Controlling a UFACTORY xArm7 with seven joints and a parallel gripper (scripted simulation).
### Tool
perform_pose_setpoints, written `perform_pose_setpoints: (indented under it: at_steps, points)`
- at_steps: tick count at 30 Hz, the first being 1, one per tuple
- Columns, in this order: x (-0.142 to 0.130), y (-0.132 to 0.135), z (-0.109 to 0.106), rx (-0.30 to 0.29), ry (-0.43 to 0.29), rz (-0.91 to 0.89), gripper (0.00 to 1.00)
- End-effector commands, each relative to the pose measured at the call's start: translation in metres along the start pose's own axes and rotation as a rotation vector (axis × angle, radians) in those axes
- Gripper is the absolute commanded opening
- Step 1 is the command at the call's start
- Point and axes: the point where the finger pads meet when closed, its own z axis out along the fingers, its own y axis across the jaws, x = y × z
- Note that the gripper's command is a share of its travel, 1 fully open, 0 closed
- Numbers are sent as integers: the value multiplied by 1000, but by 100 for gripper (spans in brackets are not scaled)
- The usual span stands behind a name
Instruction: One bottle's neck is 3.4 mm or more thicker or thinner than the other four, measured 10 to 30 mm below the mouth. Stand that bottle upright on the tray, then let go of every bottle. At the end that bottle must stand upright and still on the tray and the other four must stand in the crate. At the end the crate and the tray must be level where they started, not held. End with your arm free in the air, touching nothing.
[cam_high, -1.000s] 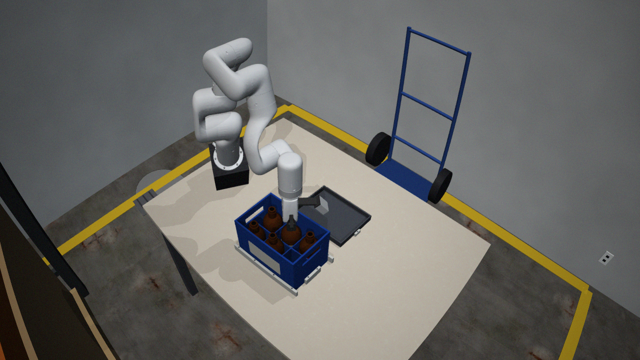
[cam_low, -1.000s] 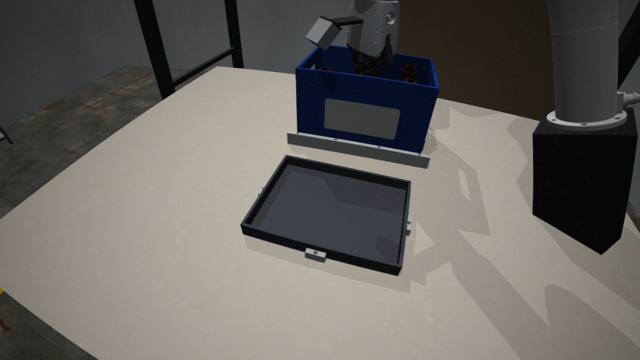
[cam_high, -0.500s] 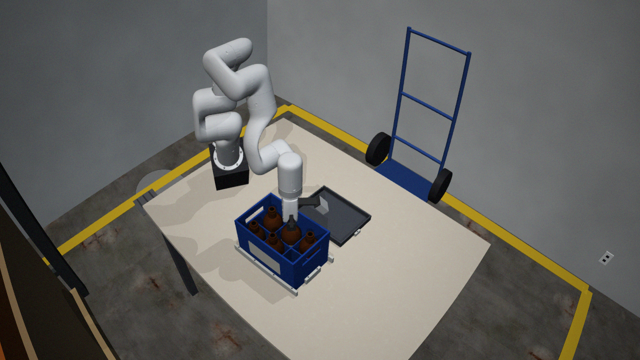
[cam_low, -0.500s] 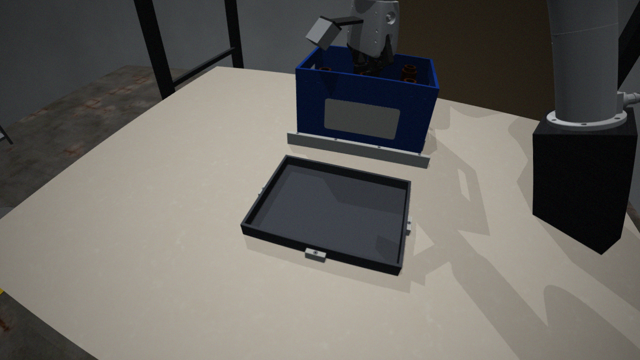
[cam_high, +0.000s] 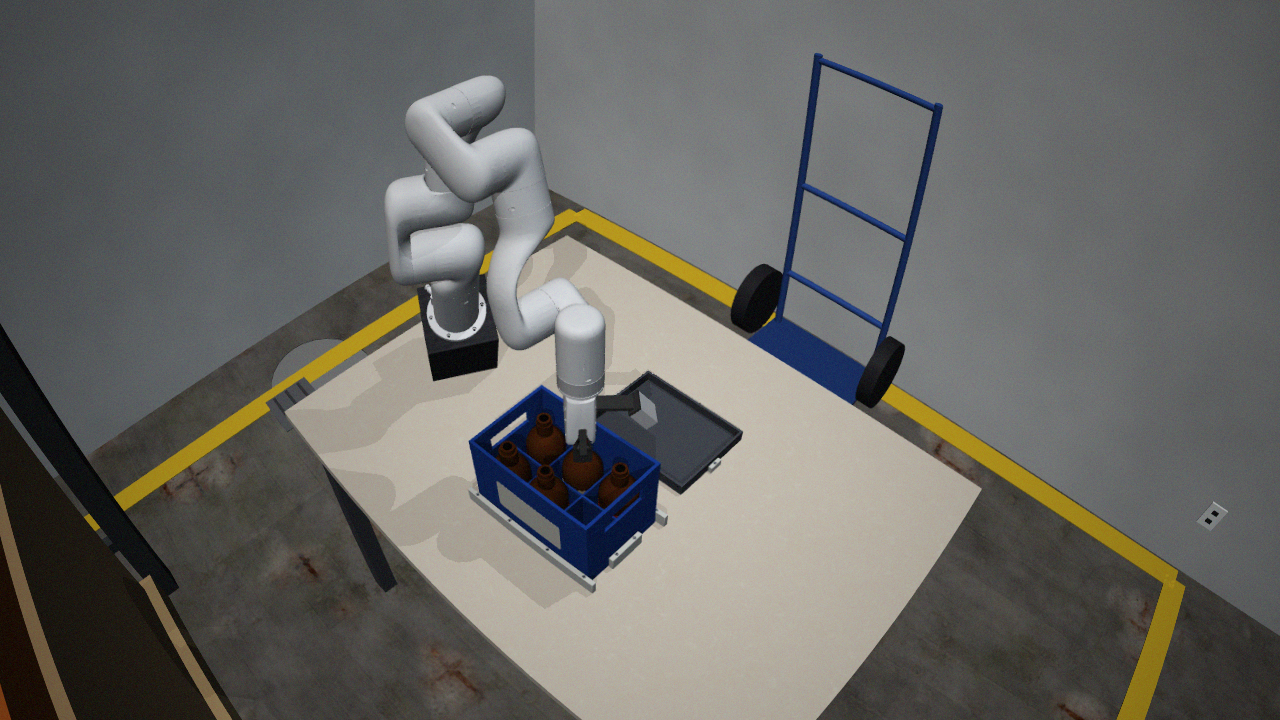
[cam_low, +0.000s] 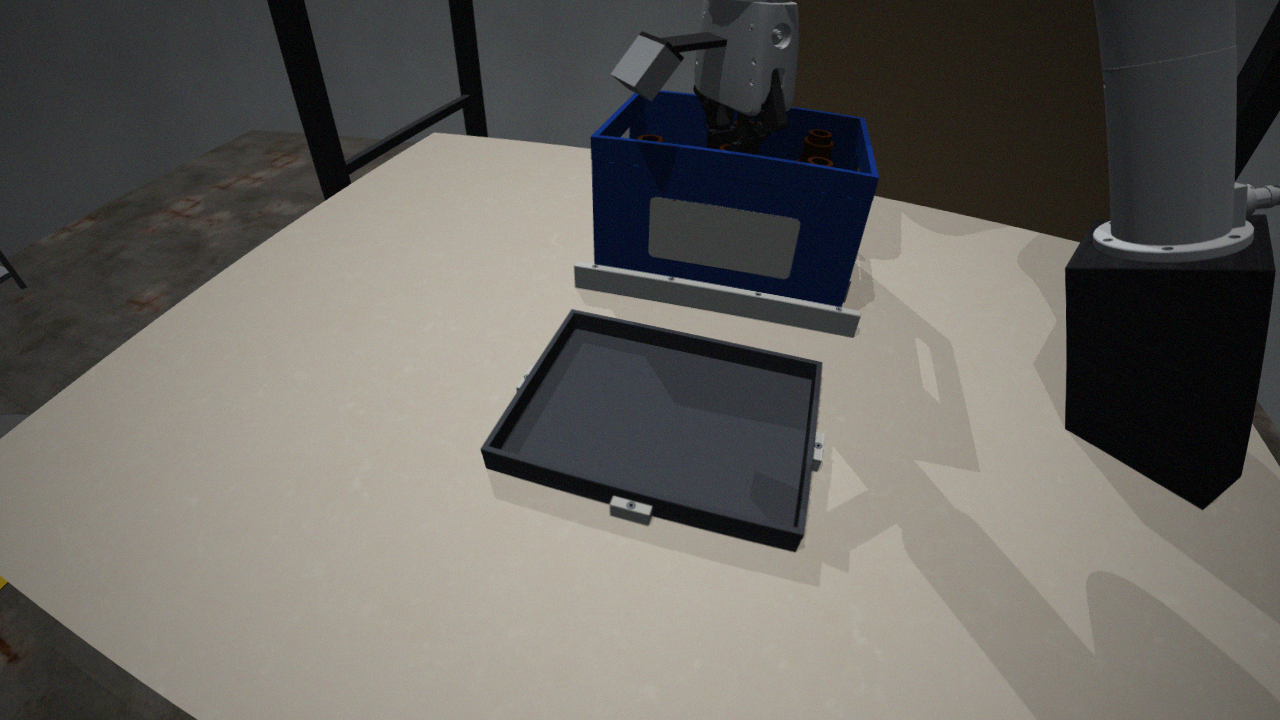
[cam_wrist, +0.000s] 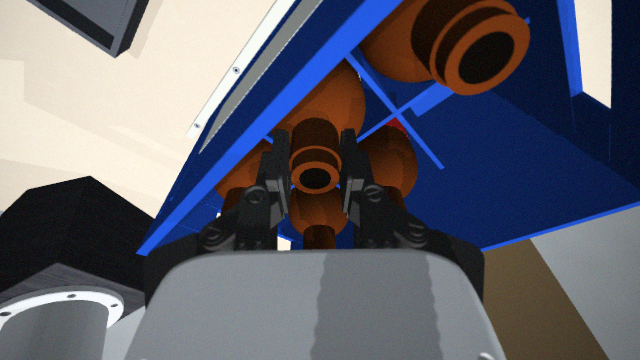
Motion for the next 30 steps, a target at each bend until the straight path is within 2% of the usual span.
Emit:
perform_pose_setpoints:
  at_steps: [1, 11, 12, 30]
  points:
    - [1, 1, -1, -2, 2, 0, 0]
    - [1, 1, -1, -2, 2, 0, 0]
    - [1, 1, -1, -2, 2, 0, 65]
    - [1, 1, -1, -2, 2, 0, 65]
